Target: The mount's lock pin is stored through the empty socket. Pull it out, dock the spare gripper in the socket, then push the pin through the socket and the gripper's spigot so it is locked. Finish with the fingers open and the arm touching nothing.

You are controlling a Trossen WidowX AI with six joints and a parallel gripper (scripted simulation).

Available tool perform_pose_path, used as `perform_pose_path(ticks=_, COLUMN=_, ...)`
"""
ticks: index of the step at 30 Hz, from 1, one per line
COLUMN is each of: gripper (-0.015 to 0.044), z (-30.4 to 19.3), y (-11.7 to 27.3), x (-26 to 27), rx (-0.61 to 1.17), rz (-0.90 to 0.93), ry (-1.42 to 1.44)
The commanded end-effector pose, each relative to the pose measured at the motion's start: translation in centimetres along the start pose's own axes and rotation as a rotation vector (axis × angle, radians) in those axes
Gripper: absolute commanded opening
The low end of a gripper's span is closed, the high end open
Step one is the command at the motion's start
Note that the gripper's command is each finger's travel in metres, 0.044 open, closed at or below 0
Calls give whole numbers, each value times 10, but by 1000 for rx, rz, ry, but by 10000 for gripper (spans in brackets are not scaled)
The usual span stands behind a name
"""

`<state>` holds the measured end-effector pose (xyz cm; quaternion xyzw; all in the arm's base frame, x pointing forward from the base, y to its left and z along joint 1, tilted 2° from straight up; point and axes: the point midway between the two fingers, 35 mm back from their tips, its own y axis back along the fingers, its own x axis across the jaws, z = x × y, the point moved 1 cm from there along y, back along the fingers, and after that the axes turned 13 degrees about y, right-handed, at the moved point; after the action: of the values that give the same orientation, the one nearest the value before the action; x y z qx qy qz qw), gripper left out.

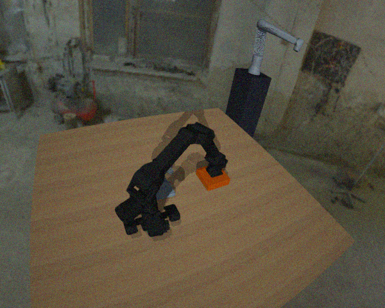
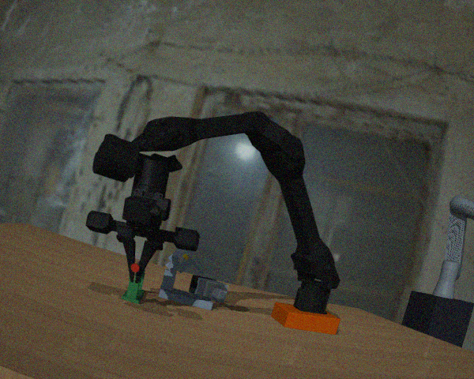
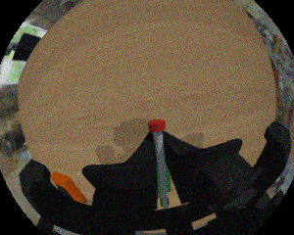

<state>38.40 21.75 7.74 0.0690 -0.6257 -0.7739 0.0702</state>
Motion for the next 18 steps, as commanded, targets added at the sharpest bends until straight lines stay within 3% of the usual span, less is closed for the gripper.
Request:
perform_pose_path(ticks=1, gripper=0, z=-1, y=-5, x=0, rx=0, rz=-1, ry=-4)
perform_pose_path(ticks=18, gripper=0, z=-3, y=-19, x=-1, rx=0, rz=0, ry=-4)
